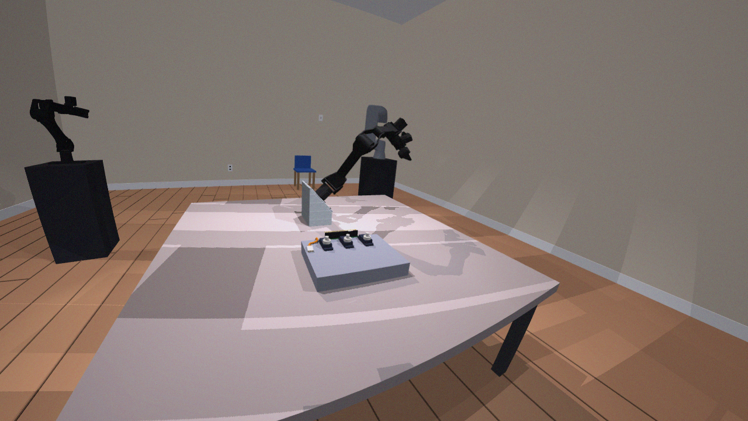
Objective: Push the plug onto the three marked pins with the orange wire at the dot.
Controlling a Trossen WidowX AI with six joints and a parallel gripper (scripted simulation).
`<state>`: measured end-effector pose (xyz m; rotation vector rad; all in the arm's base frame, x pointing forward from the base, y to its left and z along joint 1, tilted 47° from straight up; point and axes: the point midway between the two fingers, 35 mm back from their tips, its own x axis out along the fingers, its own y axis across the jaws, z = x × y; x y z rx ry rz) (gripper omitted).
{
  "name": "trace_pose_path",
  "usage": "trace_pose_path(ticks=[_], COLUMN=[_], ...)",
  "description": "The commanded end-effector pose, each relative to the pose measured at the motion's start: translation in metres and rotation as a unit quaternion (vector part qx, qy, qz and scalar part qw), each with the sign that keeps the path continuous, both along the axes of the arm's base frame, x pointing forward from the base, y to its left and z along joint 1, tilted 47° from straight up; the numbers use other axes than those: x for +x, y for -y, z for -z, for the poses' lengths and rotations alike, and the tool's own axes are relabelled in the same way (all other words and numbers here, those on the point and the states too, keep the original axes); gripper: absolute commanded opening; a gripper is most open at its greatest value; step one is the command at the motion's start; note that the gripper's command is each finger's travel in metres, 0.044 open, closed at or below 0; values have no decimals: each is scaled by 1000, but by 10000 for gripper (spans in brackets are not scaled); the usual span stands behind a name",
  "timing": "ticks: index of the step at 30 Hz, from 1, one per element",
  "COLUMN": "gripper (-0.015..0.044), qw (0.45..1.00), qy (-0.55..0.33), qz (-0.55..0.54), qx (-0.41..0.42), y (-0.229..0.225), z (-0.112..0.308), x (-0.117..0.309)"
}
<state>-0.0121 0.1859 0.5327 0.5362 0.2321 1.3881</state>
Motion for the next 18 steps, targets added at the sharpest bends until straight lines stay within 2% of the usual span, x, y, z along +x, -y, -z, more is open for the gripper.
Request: trace_pose_path(ticks=[1, 11, 18], gripper=[374, 115, 115], qw=[1000, 999, 993], qy=[0, 17, 40], qz=[1, 47, 109], qx=[0, 1, -4], y=[0, -10, -23], z=[0, 7, 19], x=[0, 13, 36])
